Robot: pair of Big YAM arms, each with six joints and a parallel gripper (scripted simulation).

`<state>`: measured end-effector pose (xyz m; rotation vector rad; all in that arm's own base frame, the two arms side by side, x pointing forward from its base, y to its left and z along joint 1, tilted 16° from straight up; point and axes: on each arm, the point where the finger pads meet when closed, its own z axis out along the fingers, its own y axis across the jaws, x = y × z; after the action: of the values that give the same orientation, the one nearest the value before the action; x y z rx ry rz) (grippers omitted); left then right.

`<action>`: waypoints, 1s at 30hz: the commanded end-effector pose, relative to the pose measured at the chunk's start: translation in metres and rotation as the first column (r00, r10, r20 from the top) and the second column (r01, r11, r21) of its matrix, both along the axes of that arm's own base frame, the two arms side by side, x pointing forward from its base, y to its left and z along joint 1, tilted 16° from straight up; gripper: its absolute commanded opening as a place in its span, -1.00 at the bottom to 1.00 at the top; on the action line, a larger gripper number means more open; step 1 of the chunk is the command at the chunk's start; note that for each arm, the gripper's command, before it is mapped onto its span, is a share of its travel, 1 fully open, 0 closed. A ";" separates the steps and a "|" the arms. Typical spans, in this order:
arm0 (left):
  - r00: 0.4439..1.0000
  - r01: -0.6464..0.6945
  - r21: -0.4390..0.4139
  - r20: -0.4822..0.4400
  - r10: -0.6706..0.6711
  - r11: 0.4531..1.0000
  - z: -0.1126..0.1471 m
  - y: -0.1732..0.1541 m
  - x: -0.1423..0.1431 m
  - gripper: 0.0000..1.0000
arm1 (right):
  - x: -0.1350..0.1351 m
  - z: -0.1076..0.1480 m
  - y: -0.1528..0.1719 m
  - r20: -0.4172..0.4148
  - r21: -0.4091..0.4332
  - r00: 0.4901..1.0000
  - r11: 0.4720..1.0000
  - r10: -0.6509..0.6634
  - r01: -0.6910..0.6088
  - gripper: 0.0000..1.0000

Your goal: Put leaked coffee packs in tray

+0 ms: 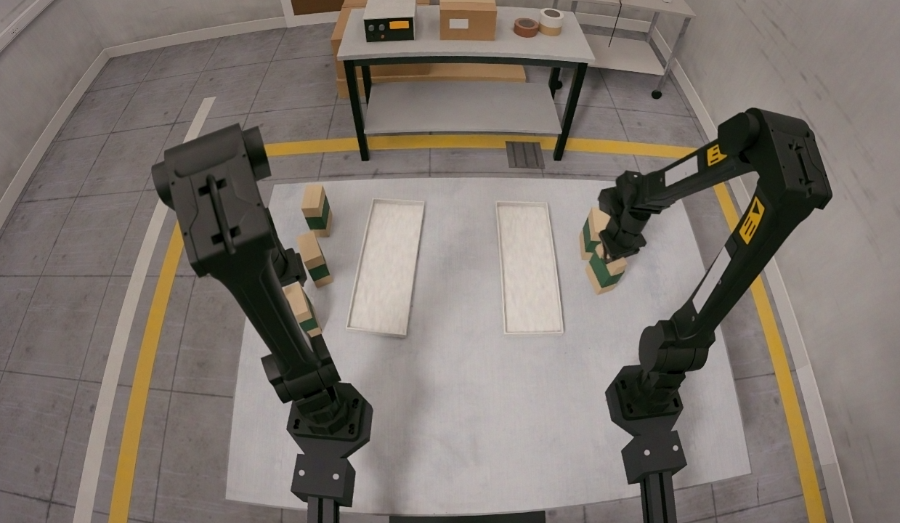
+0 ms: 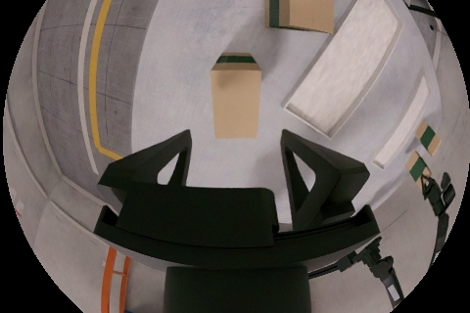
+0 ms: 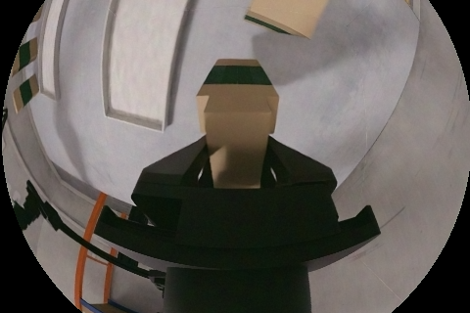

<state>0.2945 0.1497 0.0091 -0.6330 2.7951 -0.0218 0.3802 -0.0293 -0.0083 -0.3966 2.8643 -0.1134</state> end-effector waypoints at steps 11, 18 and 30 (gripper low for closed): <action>1.000 0.001 0.008 0.015 -0.001 1.000 0.005 0.004 0.007 0.52 | 0.022 0.022 0.050 0.069 0.009 0.998 1.000 -0.014 0.013 -0.54; 1.000 0.001 0.008 0.015 -0.001 1.000 0.005 0.004 0.007 0.52 | 0.016 0.007 0.079 0.023 0.005 1.000 1.000 -0.013 0.013 -0.54; 1.000 0.001 0.008 0.015 -0.001 1.000 0.005 0.004 0.007 0.52 | 0.018 0.012 0.121 0.039 0.011 0.999 1.000 -0.013 0.013 -0.54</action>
<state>0.2946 0.1497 0.0092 -0.6329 2.7947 -0.0217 0.3772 0.0754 -0.0140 -0.4057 2.8675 -0.1184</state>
